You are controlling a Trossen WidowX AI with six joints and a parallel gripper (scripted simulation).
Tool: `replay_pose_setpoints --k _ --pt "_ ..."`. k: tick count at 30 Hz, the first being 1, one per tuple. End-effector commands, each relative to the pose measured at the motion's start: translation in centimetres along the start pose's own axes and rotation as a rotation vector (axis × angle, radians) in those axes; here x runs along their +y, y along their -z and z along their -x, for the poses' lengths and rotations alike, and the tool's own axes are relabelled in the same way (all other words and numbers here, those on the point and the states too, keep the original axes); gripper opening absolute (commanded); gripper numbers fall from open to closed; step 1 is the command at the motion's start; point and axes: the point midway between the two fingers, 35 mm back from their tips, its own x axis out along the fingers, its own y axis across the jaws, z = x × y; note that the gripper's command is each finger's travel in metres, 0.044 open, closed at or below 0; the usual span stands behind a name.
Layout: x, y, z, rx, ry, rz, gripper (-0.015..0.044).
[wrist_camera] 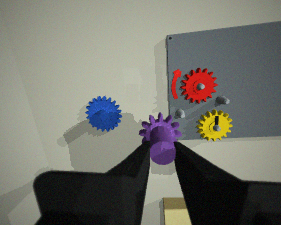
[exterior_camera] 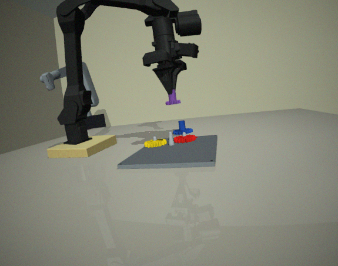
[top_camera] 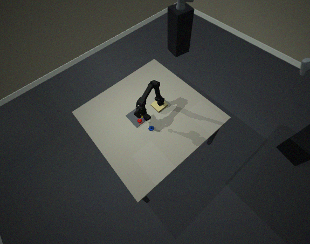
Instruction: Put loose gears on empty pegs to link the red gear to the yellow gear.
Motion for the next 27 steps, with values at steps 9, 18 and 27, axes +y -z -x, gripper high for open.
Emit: replay_pose_setpoints --k 9,18,27 --pt "-2.3 -0.7 -1.1 0.006 0.002 0.009 0.0000" --pt "-4.2 -1.2 -1.9 0.005 0.004 0.013 0.0000" --pt "-6.1 -1.6 -2.6 0.005 0.006 0.017 0.0000"
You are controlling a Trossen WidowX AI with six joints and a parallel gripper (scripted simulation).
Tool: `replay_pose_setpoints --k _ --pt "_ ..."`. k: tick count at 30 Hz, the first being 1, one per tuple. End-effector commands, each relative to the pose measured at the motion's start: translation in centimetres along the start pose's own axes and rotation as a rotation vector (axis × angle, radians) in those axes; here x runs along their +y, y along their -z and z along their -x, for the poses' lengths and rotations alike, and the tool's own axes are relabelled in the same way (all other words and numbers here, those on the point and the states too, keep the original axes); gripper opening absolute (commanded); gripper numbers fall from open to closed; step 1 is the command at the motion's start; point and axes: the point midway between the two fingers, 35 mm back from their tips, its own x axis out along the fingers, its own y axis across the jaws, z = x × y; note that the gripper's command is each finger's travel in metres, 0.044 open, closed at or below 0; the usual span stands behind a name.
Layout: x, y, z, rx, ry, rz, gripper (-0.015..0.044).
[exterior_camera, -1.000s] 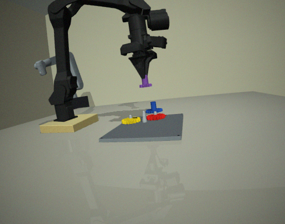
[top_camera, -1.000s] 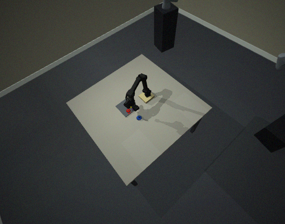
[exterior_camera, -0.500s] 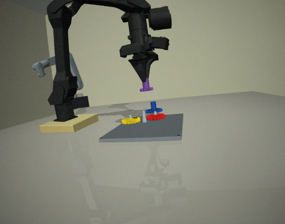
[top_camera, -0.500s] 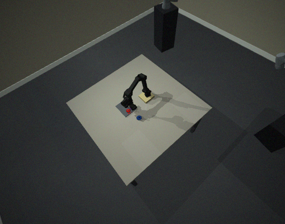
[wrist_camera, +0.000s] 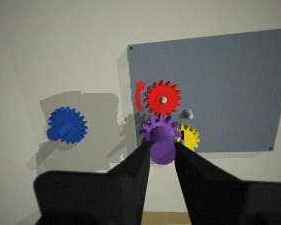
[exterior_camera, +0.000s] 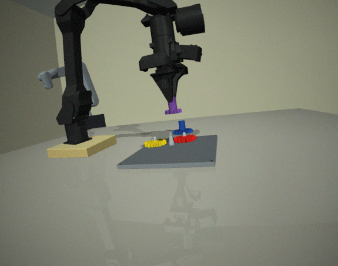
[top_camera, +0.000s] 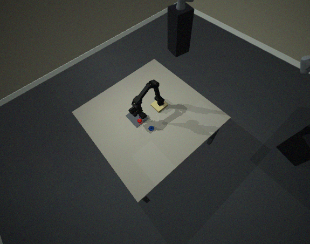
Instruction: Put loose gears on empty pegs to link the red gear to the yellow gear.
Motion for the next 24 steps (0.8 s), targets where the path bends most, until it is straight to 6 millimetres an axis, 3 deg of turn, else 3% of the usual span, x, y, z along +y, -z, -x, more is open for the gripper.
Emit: replay_pose_setpoints --k 1,18,24 --pt "-0.7 0.0 -0.5 0.007 -0.002 0.006 0.0000" --pt "-4.3 -0.2 -1.8 0.006 0.004 0.013 0.0000" --pt "-4.5 -0.1 -1.7 0.006 0.004 0.014 0.0000"
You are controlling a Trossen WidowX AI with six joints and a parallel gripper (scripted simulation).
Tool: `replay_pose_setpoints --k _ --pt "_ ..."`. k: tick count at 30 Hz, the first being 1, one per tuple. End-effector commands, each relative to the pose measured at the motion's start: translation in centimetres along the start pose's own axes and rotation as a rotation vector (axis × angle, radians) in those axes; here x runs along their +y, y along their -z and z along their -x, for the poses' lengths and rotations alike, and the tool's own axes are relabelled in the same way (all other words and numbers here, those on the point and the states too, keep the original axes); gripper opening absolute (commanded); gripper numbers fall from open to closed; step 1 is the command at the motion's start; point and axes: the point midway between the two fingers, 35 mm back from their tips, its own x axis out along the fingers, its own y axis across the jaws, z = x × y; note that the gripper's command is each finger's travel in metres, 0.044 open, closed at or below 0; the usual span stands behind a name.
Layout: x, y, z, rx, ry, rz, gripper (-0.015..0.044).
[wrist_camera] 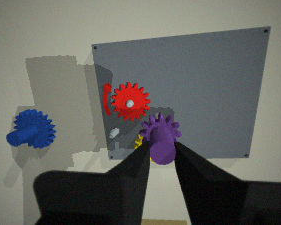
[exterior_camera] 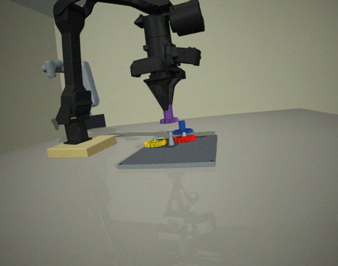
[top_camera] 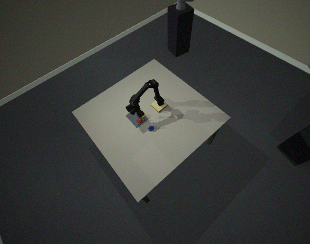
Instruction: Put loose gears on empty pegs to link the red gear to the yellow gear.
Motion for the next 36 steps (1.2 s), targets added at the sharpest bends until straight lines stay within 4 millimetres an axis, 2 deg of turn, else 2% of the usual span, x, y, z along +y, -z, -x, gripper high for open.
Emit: replay_pose_setpoints --k 1,19,30,36 --pt "0.0 0.1 0.1 0.003 -0.003 0.006 0.0000" --pt "0.0 0.1 0.0 0.003 -0.003 0.014 0.0000" --pt "0.0 0.2 -1.3 0.003 -0.003 0.209 0.0000" --pt "0.0 0.2 -2.2 0.003 -0.003 0.219 0.0000"
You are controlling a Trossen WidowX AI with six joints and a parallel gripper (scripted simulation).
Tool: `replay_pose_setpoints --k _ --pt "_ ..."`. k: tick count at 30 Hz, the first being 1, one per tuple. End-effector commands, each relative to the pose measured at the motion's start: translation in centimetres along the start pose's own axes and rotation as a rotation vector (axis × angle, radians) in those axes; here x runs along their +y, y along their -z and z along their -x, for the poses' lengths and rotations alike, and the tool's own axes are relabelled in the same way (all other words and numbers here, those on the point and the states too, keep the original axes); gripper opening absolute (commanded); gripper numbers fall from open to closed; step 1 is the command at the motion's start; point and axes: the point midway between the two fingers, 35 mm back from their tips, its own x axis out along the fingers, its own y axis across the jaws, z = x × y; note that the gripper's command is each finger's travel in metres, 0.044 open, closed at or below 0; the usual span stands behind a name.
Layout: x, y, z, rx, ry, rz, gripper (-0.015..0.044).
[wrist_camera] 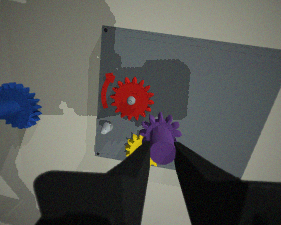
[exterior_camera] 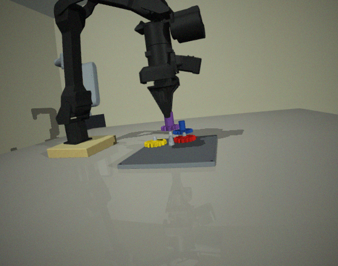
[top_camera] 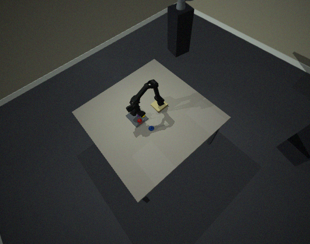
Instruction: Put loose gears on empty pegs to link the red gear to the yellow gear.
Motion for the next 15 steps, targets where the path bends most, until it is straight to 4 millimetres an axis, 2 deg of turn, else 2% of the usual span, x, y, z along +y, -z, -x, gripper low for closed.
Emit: replay_pose_setpoints --k 1,6,15 --pt "0.1 0.1 -0.7 0.007 -0.005 -0.004 0.0000" --pt "0.1 0.1 -1.3 0.008 -0.004 -0.080 0.0000" --pt "0.2 0.2 -2.7 0.008 -0.004 -0.316 0.0000"
